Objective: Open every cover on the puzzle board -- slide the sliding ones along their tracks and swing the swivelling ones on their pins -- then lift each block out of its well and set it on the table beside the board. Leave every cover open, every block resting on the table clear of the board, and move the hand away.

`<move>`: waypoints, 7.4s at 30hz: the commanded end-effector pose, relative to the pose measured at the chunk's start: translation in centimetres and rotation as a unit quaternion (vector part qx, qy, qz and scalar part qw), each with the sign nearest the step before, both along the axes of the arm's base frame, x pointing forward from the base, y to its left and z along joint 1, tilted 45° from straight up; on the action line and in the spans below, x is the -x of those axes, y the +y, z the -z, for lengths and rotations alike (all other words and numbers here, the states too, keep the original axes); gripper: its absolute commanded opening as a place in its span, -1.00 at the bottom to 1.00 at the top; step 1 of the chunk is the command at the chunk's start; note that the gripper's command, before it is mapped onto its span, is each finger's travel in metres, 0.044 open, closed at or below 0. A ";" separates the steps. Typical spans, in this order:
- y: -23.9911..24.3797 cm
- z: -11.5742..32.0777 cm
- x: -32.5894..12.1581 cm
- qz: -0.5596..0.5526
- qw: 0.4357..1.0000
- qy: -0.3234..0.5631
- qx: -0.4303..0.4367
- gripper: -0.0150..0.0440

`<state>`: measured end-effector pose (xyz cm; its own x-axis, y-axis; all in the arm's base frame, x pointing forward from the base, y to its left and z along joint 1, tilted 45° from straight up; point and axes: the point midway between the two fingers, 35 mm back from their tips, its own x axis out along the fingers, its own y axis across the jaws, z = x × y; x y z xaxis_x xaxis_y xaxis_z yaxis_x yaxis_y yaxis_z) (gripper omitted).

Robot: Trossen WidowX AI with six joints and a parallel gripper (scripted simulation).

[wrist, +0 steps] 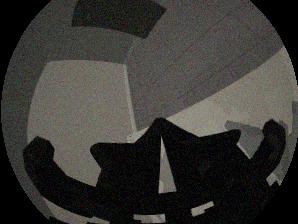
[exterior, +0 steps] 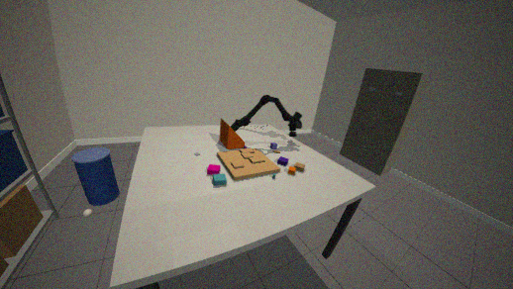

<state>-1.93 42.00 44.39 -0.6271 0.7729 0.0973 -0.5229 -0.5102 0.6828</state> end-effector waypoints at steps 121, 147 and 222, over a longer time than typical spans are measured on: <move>-21.1 31.7 -44.8 0.452 0.807 -0.017 0.381 -0.49; -32.5 39.9 -45.3 0.445 0.761 0.036 0.470 -0.49; -48.3 51.2 -37.0 0.392 0.750 0.189 0.497 -0.49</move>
<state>35.19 -6.62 -6.56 -0.0123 0.6945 -0.7194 -0.0743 0.7168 0.6933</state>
